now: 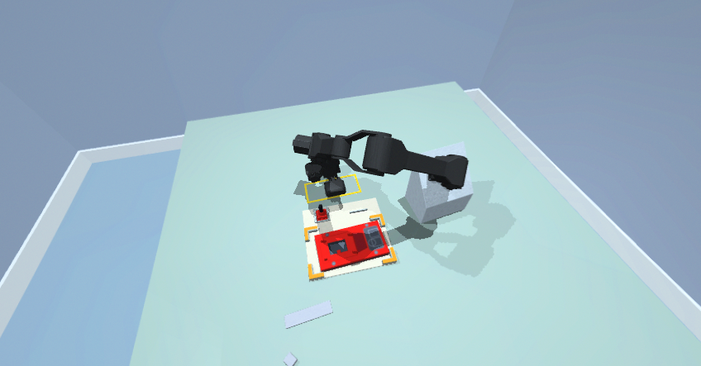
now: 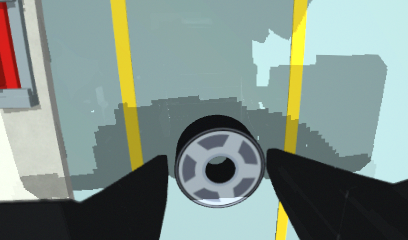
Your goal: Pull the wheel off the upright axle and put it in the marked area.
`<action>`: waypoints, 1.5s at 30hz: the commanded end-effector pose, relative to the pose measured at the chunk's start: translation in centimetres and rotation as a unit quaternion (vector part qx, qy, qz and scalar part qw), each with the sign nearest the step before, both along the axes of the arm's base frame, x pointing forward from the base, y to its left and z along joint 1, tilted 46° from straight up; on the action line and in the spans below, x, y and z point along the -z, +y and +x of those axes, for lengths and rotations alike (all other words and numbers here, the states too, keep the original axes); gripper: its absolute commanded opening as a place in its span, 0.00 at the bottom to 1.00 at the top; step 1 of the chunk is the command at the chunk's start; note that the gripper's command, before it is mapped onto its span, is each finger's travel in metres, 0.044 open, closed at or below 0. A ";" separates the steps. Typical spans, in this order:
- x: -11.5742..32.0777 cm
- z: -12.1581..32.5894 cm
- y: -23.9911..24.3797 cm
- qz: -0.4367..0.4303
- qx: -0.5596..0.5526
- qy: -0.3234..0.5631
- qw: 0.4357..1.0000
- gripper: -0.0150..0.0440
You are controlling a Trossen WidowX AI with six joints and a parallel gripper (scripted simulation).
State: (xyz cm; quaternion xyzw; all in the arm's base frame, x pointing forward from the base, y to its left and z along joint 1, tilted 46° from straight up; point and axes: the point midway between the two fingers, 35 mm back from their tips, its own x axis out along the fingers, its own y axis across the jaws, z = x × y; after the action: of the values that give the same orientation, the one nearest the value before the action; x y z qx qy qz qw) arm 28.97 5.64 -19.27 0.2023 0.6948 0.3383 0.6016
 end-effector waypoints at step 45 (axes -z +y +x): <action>-10.2 -6.5 -6.9 -0.001 0.003 0.002 1.000 1.00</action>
State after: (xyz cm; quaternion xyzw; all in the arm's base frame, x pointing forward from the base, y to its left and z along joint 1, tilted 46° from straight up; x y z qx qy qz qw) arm 22.68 -1.24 -9.03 0.2064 0.6937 0.3339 0.6038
